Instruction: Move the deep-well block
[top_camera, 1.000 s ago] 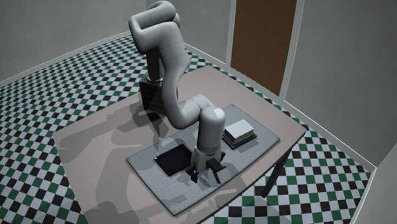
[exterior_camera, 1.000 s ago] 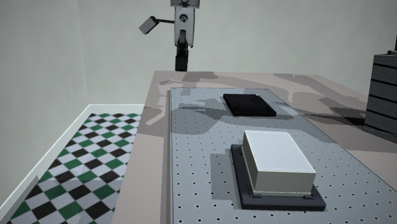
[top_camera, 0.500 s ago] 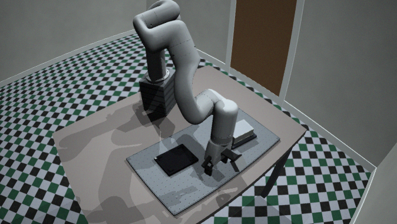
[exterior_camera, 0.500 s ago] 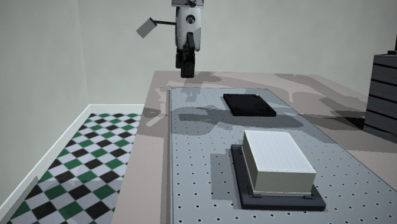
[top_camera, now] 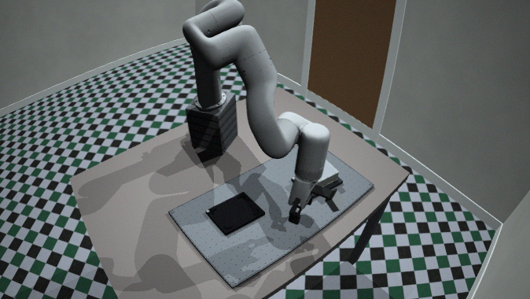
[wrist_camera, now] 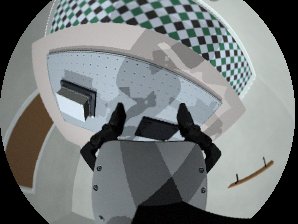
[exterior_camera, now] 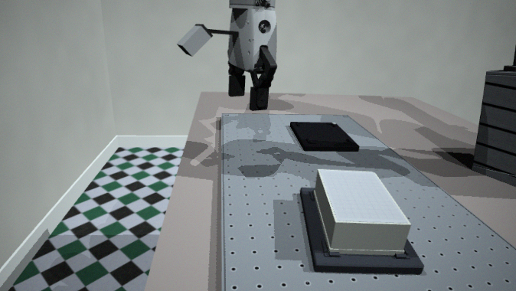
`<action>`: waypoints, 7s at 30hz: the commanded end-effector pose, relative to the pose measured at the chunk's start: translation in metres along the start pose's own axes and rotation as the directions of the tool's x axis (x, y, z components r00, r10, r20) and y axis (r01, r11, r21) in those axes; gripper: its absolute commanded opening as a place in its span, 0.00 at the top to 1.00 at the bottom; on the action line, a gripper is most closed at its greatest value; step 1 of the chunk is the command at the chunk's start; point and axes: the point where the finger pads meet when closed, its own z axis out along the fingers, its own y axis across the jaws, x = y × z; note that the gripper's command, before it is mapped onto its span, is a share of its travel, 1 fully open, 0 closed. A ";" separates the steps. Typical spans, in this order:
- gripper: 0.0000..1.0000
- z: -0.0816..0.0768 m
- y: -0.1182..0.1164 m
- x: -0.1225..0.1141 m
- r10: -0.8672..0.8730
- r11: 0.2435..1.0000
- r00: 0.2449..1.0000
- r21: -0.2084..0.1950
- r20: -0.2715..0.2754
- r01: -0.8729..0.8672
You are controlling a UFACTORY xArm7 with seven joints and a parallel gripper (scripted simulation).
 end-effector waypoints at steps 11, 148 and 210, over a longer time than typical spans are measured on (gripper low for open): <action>0.00 -0.003 -0.058 0.007 -0.250 0.968 0.968 0.007 -0.007 0.250; 0.00 0.062 -0.264 -0.030 -0.874 0.485 0.485 0.020 -0.031 0.874; 1.00 0.075 -0.264 -0.030 -0.874 0.485 0.485 0.020 -0.031 0.874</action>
